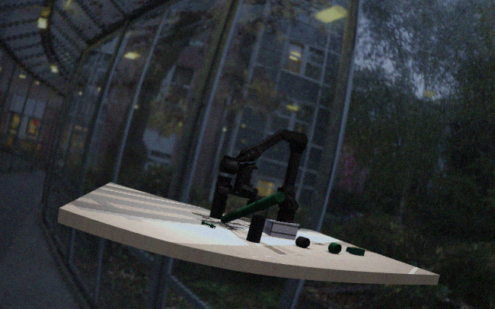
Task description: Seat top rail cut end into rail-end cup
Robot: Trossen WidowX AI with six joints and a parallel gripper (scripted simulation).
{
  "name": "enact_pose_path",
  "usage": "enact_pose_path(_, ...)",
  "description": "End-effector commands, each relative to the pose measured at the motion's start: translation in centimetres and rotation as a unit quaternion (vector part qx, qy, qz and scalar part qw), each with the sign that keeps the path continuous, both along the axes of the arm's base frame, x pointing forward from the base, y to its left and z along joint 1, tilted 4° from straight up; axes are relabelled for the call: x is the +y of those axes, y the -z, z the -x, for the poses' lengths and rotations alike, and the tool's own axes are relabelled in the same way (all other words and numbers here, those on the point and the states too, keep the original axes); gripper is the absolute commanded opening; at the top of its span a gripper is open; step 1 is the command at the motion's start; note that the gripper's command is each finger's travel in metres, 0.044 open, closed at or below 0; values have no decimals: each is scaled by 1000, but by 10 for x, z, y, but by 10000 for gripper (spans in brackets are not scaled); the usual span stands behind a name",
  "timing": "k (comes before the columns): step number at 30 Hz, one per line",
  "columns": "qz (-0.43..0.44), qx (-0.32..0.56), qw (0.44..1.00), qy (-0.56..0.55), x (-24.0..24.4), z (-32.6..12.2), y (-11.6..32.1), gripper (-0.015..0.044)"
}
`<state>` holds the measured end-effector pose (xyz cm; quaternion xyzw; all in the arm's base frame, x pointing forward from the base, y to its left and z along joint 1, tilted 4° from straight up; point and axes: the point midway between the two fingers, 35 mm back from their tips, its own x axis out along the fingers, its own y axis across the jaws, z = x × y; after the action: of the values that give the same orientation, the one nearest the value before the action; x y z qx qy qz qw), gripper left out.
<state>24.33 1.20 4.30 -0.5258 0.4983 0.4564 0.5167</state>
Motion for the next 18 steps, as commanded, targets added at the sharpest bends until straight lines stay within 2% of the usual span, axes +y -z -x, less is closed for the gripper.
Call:
enact_pose_path(1,-1,5,1000,-2,0,2,9,440)
enact_pose_path(16,-1,5,1000,-2,-1,2,30,440)
enact_pose_path(18,-1,5,1000,-2,-1,2,30,387)
